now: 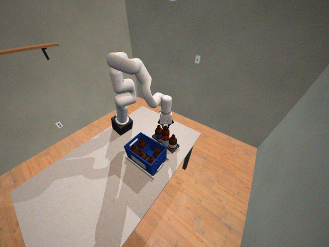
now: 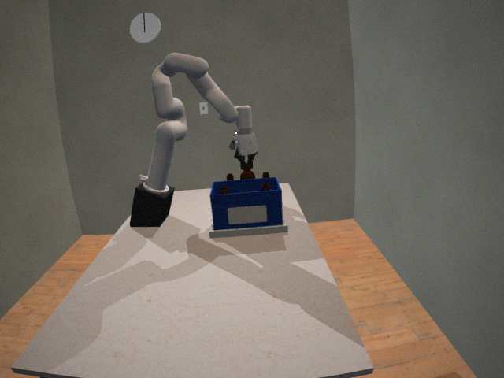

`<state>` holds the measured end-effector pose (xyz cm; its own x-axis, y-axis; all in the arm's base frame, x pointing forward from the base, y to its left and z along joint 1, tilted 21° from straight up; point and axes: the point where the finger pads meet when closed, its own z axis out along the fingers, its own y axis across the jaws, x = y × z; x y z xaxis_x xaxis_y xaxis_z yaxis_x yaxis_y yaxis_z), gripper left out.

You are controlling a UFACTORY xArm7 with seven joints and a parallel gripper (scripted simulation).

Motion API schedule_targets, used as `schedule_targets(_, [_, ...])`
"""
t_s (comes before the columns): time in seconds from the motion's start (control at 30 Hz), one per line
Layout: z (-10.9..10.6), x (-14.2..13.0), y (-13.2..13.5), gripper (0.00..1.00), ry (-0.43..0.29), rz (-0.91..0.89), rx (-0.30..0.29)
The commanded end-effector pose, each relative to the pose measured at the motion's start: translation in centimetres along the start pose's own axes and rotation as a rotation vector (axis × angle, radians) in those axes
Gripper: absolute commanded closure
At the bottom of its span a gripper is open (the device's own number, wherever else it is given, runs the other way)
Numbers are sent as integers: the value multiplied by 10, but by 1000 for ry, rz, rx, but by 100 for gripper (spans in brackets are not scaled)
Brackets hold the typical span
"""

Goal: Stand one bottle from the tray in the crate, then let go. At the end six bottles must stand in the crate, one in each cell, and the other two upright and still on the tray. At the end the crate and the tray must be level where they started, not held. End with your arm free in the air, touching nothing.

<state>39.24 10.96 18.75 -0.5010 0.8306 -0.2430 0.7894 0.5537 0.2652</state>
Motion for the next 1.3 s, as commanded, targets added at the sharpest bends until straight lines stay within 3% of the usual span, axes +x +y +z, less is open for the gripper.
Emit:
schedule_targets(0.0, [-5, 0, 1, 100, -1, 0, -3])
schedule_targets(0.7, [-27, 0, 1, 100, -1, 0, -3])
schedule_targets(1.27, [-32, 0, 1, 100, -1, 0, -3])
